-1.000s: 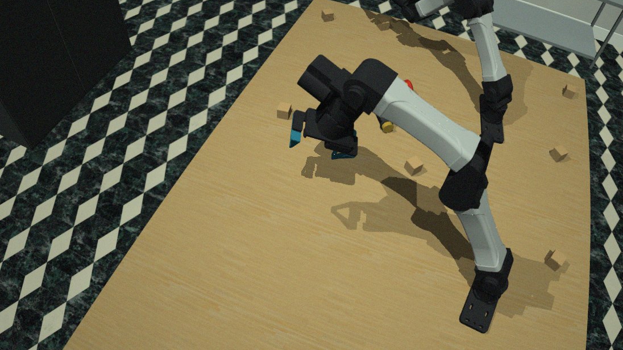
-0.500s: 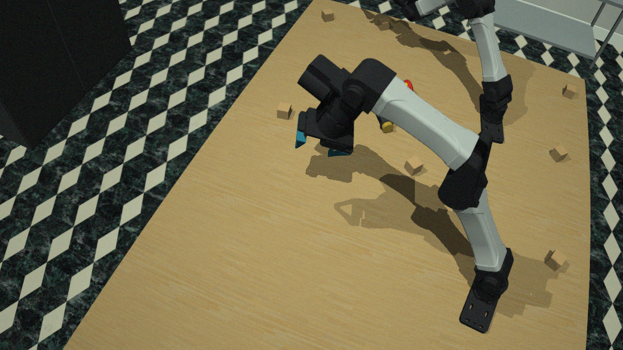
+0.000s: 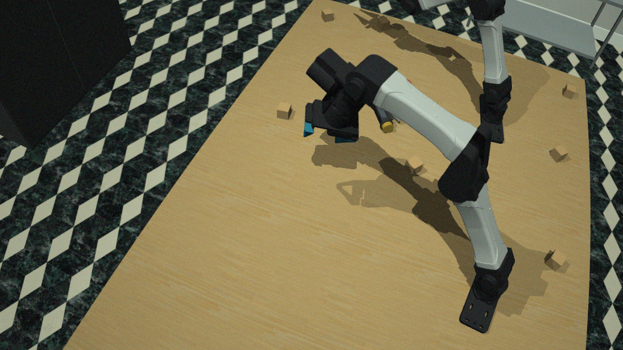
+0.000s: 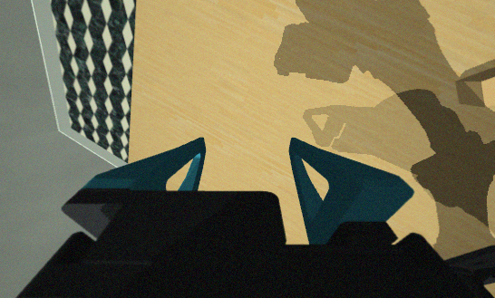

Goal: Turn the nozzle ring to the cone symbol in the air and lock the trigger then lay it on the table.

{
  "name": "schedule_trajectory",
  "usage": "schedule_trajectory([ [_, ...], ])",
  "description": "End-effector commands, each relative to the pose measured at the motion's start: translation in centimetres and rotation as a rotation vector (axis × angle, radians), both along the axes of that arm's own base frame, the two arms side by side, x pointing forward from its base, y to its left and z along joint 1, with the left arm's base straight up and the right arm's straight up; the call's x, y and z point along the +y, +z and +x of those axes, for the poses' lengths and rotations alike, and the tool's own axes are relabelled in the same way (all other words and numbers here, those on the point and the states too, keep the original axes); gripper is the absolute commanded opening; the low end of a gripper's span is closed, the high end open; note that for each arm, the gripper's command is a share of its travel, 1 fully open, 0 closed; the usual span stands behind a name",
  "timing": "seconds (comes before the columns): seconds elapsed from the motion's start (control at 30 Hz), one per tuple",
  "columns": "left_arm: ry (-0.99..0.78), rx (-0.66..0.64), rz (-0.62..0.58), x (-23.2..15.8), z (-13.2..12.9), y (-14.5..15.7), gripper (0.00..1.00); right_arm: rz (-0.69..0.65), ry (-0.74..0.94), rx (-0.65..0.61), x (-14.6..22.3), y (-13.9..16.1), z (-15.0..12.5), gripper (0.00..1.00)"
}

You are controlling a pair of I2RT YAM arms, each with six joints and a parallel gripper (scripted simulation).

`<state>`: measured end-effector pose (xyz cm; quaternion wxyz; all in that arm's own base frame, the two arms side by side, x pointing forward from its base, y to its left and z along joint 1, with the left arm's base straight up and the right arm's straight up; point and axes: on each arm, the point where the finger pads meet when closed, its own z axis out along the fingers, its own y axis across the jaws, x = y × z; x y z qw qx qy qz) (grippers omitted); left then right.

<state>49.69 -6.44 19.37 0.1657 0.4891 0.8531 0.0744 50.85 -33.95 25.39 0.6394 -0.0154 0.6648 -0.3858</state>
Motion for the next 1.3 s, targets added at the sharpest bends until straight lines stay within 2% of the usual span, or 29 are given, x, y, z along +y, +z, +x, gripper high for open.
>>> schedule_trajectory([
  [0.0, 0.028, -0.061, -0.057, -2.1, 1.0, 0.5, 0.78, 0.063, 0.035, -0.005, 2.6, 1.5, 0.3, 0.37],
  [0.07, 0.034, -0.026, -0.066, -3.1, 1.3, -1.6, 0.78, 0.082, 0.053, -0.010, 3.8, 2.2, 0.4, 0.37],
  [0.17, 0.044, -0.040, -0.069, -2.8, 1.3, -0.9, 0.78, 0.088, 0.046, -0.006, 3.6, 2.2, 0.1, 0.37],
  [0.27, 0.042, -0.021, -0.095, -5.0, 1.3, -2.3, 0.78, 0.112, 0.091, -0.021, 6.4, 3.9, 0.5, 0.37],
  [0.6, 0.069, -0.011, -0.181, -10.2, 1.2, -4.0, 0.78, 0.212, 0.181, -0.035, 12.8, 7.2, -0.1, 0.37],
  [0.7, 0.071, -0.011, -0.190, -10.7, 1.1, -4.1, 0.78, 0.222, 0.191, -0.037, 13.5, 7.5, -0.2, 0.37],
  [0.73, 0.080, -0.039, -0.200, -10.5, 1.1, -2.7, 0.78, 0.228, 0.185, -0.033, 13.3, 7.5, -0.5, 0.37],
  [0.8, 0.077, -0.039, -0.221, -11.9, 0.8, -2.7, 0.78, 0.245, 0.214, -0.040, 15.1, 8.4, -0.7, 0.37],
  [0.83, 0.082, 0.014, -0.213, -12.7, 0.8, -5.8, 0.78, 0.256, 0.229, -0.043, 16.0, 8.8, -0.9, 0.37],
  [1.1, 0.101, 0.022, -0.292, -17.1, -0.2, -6.2, 0.78, 0.343, 0.302, -0.045, 21.1, 10.9, -2.8, 0.37],
  [1.2, 0.113, 0.048, -0.310, -18.8, -0.7, -7.8, 0.78, 0.377, 0.329, -0.043, 22.9, 11.4, -3.8, 0.37],
  [1.27, 0.113, 0.048, -0.310, -18.8, -0.7, -7.8, 0.78, 0.377, 0.329, -0.043, 22.9, 11.4, -3.8, 0.37],
])
